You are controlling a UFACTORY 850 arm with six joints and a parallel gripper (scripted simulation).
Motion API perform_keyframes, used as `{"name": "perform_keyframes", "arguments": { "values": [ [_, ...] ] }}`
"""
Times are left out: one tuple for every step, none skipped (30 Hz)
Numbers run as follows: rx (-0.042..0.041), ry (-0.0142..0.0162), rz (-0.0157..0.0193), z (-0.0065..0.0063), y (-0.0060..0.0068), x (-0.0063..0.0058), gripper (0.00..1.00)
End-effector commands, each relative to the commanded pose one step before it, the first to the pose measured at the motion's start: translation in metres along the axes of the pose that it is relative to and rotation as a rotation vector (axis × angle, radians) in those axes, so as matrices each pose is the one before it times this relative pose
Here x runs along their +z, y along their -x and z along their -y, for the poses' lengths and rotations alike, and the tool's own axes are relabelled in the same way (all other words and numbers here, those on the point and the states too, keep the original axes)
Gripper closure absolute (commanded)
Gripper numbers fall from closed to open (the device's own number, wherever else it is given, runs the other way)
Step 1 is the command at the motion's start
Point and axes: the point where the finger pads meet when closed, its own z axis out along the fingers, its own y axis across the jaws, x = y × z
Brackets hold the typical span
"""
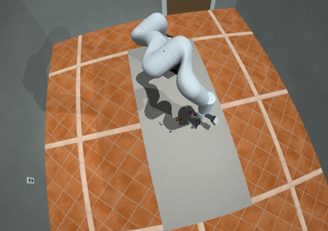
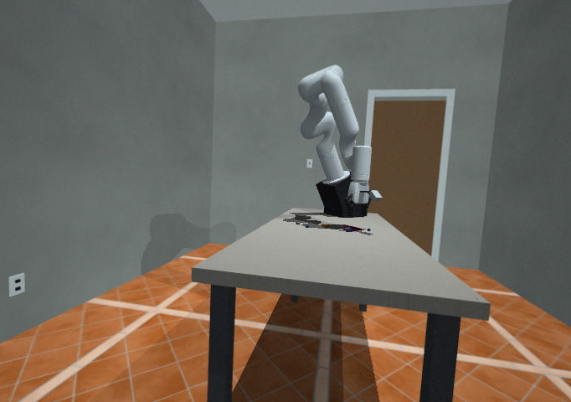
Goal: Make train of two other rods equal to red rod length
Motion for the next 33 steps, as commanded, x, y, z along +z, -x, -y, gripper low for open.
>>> {"name": "perform_keyframes", "arguments": {
  "values": [
    [0.03278, 0.00059, -0.00146, 0.00014, -0.00088, -0.00059, 0.0],
    [0.01278, -0.00001, 0.0, 0.00018, -0.00006, -0.00002, 0.0],
    [0.01478, -0.00001, 0.0, 0.00021, -0.00007, -0.00003, 0.0],
    [0.01686, -0.00002, 0.0, 0.00024, -0.00008, -0.00003, 0.0],
    [0.01902, -0.00002, 0.0, 0.00028, -0.00008, -0.00004, 0.0],
    [0.02125, -0.00002, 0.0, 0.00031, -0.00009, -0.00004, 0.0],
    [0.02354, -0.00002, 0.0, 0.00035, -0.00009, -0.00005, 0.0],
    [0.02588, -0.00002, 0.0, 0.00038, -0.00009, -0.00005, 0.0],
    [0.02826, -0.00002, 0.0, 0.00042, -0.00009, -0.00005, 0.0],
    [0.0, 0.0, 0.0, 0.0, 0.0, 0.0, 0.0],
    [0.0, 0.0, 0.0, 0.0, 0.0, 0.0, 0.0],
    [0.03066, -0.00003, 0.0, 0.00046, -0.00008, -0.00006, 0.0],
    [0.03309, -0.00003, 0.0, 0.0005, -0.00007, -0.00006, 0.0],
    [0.03553, -0.00003, 0.0, 0.00054, -0.00006, -0.00007, 0.0],
    [0.03798, -0.00003, 0.0, 0.00058, -0.00004, -0.00007, 0.0],
    [0.04042, -0.00003, 0.00001, 0.00061, -0.00002, -0.00008, 0.0],
    [0.03519, -0.00003, 0.00001, 0.00054, 0.00001, -0.00007, 0.0],
    [0.02822, -0.00002, 0.00001, 0.00043, 0.00002, -0.00005, 0.0],
    [0.03072, -0.00002, 0.00001, 0.00047, 0.00004, -0.00006, 0.0],
    [0.03179, -0.00002, 0.00001, 0.00048, 0.00005, -0.00006, 0.0],
    [0.0318, -0.00002, 0.00001, 0.00048, 0.00007, -0.00006, 0.0],
    [0.03153, -0.00002, 0.00001, 0.00047, 0.00008, -0.00006, 0.0],
    [0.03132, -0.00002, 0.00001, 0.00047, 0.0001, -0.00006, 0.0],
    [0.03121, -0.00002, 0.00001, 0.00046, 0.00011, -0.00006, 0.0],
    [0.03114, -0.00002, 0.00001, 0.00046, 0.00013, -0.00006, 0.0],
    [0.03107, -0.00002, 0.00001, 0.00045, 0.00014, -0.00006, 0.0],
    [0.0, 0.0, 0.0, 0.0, 0.0, 0.0, 0.0],
    [0.0, 0.0, 0.0, 0.0, 0.0, 0.0, 0.0],
    [0.05756, -0.00003, 0.00002, 0.00082, 0.00029, -0.00011, 0.0],
    [0.05628, -0.00003, 0.00002, 0.00079, 0.00033, -0.00011, 0.0],
    [0.02221, -0.00001, 0.00001, 0.0003, 0.00015, -0.00004, 0.0],
    [0.02574, -0.00001, 0.00001, 0.00035, 0.00018, -0.00005, 0.0],
    [0.02951, -0.00001, 0.00001, 0.00039, 0.00022, -0.00006, 0.0]
  ]
}}
